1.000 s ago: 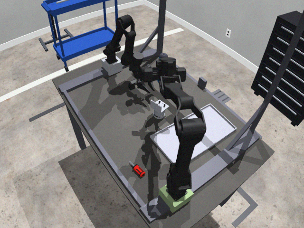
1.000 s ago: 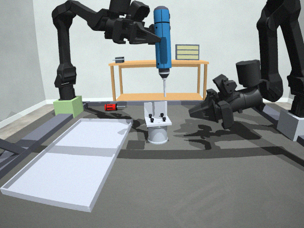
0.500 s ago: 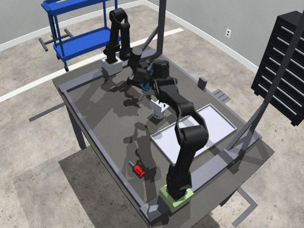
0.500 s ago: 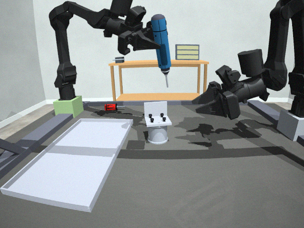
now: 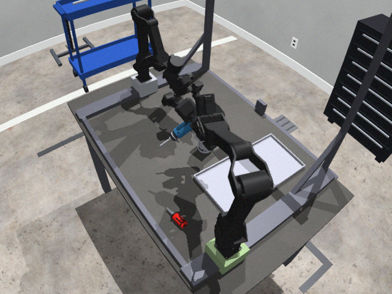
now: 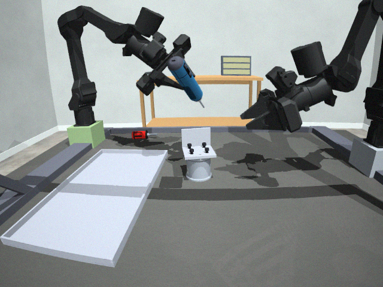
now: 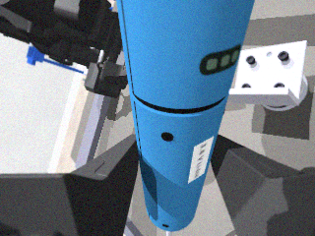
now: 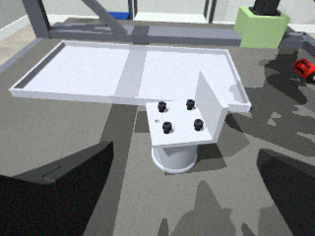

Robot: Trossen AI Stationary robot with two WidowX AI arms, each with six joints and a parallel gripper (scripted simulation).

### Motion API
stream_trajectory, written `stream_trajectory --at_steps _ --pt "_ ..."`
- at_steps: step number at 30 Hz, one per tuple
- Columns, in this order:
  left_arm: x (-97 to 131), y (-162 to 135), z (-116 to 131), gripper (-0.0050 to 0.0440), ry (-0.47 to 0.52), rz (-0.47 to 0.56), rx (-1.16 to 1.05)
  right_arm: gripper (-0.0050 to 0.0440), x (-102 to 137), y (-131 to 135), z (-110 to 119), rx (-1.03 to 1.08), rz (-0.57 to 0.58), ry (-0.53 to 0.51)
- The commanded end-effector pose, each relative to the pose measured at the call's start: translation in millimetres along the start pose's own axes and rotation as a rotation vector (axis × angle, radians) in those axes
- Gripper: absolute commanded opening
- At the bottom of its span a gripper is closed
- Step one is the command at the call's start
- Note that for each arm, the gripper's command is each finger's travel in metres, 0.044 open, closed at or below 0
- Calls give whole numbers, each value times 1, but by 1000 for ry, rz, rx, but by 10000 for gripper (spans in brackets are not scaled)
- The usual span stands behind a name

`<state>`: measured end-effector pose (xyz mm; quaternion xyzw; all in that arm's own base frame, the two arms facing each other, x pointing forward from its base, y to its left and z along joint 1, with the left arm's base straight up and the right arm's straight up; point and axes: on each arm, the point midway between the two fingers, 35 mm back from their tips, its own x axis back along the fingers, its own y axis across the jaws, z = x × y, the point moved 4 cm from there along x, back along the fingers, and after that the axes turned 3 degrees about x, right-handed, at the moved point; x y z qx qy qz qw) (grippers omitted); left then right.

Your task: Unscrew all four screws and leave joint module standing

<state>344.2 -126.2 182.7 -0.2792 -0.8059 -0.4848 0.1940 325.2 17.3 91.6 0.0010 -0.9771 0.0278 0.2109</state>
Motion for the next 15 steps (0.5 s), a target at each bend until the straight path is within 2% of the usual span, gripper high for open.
stream_trajectory --at_steps 1,6,8,15 --pt "16 1 11 162 25 -12 -188 400 3 -7 -28 -2 -2 -4" --pt "21 -19 32 162 74 63 -421 400 8 -12 -43 2 -13 43" --pt "21 -19 32 162 74 63 -421 400 8 -12 -43 2 -13 43" --pt "29 -47 61 162 114 188 -743 400 14 -21 -66 8 -28 113"
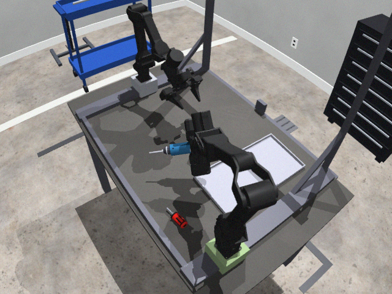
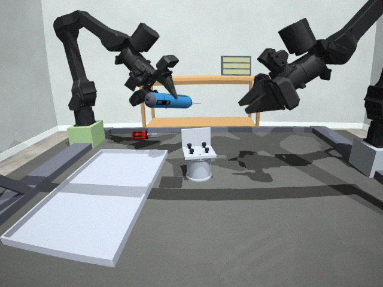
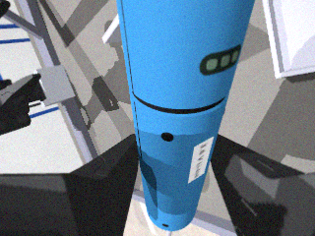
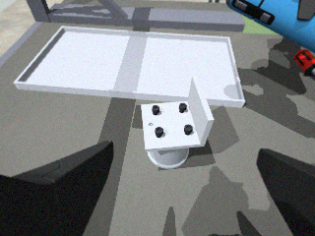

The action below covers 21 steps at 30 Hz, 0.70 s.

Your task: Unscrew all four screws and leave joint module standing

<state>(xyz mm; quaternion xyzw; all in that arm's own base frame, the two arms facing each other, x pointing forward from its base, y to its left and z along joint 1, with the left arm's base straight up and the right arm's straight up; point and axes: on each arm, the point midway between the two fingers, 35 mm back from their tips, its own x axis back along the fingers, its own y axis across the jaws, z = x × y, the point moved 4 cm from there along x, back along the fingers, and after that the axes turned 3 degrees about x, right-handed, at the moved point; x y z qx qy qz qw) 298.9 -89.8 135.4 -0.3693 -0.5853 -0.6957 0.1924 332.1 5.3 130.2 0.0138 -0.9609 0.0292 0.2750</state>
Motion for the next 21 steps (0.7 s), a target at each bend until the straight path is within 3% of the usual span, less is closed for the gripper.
stream_trajectory --at_steps 1,8,10,21 --pt "11 -12 6 162 15 12 -189 400 10 -8 -30 0 -2 -11" --pt "13 -53 13 162 -1 139 -507 400 12 -11 -38 2 -8 15" --pt "13 -53 13 162 -1 139 -507 400 12 -11 -38 2 -8 15" --pt "22 -117 20 162 -111 317 -988 400 7 -9 -30 -4 6 33"
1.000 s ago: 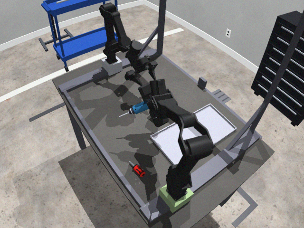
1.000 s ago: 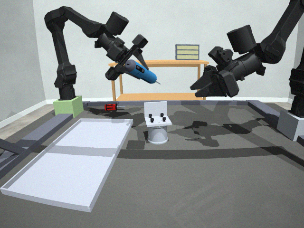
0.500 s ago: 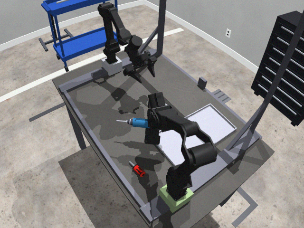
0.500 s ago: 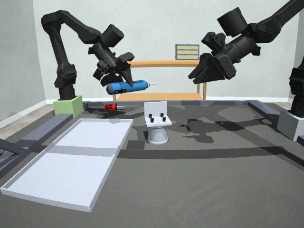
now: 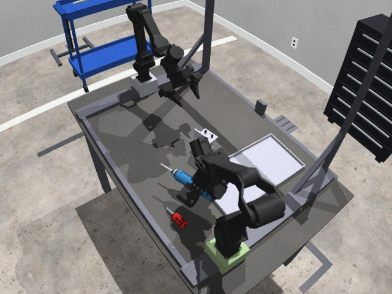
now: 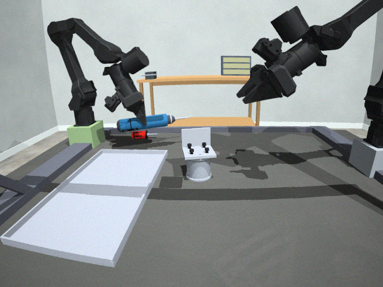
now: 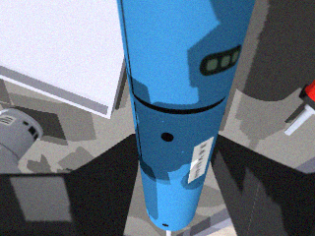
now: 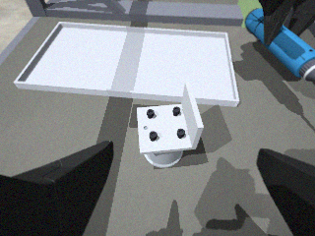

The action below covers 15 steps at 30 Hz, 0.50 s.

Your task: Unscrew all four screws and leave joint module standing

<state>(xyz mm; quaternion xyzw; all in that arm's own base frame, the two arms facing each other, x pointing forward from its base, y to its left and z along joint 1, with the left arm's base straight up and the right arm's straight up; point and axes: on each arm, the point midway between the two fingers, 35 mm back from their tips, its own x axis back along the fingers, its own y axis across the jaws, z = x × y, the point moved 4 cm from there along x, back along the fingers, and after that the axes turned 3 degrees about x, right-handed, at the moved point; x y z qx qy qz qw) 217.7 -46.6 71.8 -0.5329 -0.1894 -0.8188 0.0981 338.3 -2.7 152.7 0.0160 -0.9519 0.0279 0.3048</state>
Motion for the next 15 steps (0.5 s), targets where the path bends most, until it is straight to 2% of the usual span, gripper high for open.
stream_trajectory --at_steps 1,4,6,11,15 --pt "5 -13 -7 162 -4 16 -165 400 -1 0 -4 -5 29 -28" --pt "3 -22 -15 162 -33 37 -256 400 -8 -1 -7 -18 103 -73" --pt "3 -22 -15 162 -33 37 -256 400 -8 -1 -7 -18 103 -73" --pt "2 -29 -24 162 -62 53 -341 400 -16 -2 -11 -59 239 -165" --pt "3 -28 -21 162 -55 50 -352 400 -19 -2 -13 -105 342 -244"
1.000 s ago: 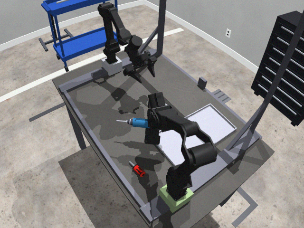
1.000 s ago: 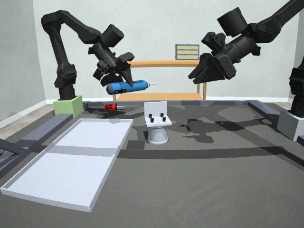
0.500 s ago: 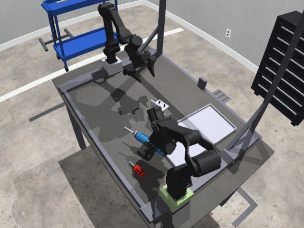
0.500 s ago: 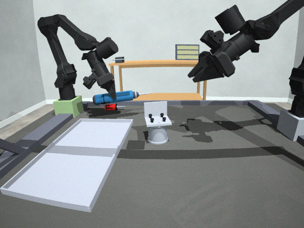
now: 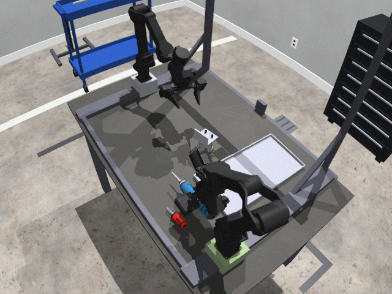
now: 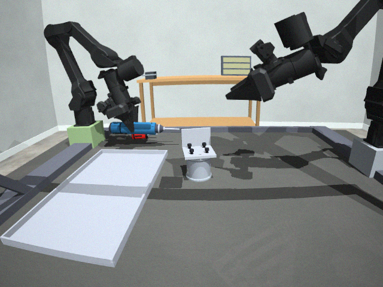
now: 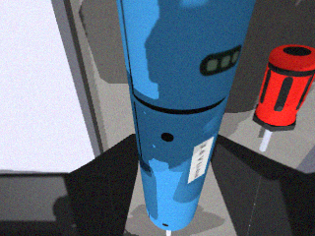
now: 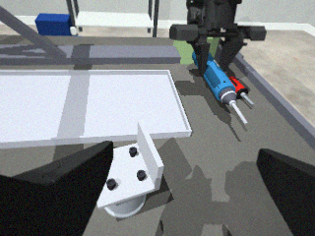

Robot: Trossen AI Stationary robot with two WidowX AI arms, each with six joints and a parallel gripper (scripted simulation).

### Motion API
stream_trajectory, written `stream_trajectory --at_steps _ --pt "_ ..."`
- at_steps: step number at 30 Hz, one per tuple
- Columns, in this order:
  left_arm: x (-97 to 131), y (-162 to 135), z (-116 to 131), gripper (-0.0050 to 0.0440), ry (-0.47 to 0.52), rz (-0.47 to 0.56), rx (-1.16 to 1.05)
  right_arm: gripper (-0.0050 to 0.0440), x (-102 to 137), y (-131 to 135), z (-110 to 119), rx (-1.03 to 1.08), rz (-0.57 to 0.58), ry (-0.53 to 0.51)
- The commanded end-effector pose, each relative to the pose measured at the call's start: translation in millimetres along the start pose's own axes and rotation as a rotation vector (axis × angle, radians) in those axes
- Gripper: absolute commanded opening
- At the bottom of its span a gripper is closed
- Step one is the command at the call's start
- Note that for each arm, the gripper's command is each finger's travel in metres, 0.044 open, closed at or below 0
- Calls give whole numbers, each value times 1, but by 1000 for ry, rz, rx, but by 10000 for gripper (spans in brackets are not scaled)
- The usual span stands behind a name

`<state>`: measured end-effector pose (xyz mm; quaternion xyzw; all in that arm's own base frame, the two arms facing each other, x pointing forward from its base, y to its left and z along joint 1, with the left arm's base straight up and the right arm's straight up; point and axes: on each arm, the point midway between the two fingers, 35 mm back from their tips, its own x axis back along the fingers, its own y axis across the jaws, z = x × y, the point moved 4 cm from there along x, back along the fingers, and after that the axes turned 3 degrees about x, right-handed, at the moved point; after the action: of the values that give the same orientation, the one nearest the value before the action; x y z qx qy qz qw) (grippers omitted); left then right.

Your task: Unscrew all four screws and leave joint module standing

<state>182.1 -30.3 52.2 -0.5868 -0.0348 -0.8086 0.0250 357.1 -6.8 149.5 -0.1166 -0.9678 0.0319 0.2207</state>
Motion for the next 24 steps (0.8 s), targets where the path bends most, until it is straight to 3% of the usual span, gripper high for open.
stream_trajectory --at_steps 1,6,12,19,24 --pt "7 0 9 162 46 -10 -12 400 -2 4 -5 -51 107 -98" --pt "7 0 9 162 45 -10 -14 400 -1 4 -4 -123 217 -184" --pt "7 0 9 162 45 -11 -12 400 1 4 -4 -153 257 -216" --pt "8 2 14 162 47 -13 -12 400 1 4 -8 -156 258 -226" --pt "-4 -1 5 162 23 -6 -14 400 1 4 -9 -157 256 -228"
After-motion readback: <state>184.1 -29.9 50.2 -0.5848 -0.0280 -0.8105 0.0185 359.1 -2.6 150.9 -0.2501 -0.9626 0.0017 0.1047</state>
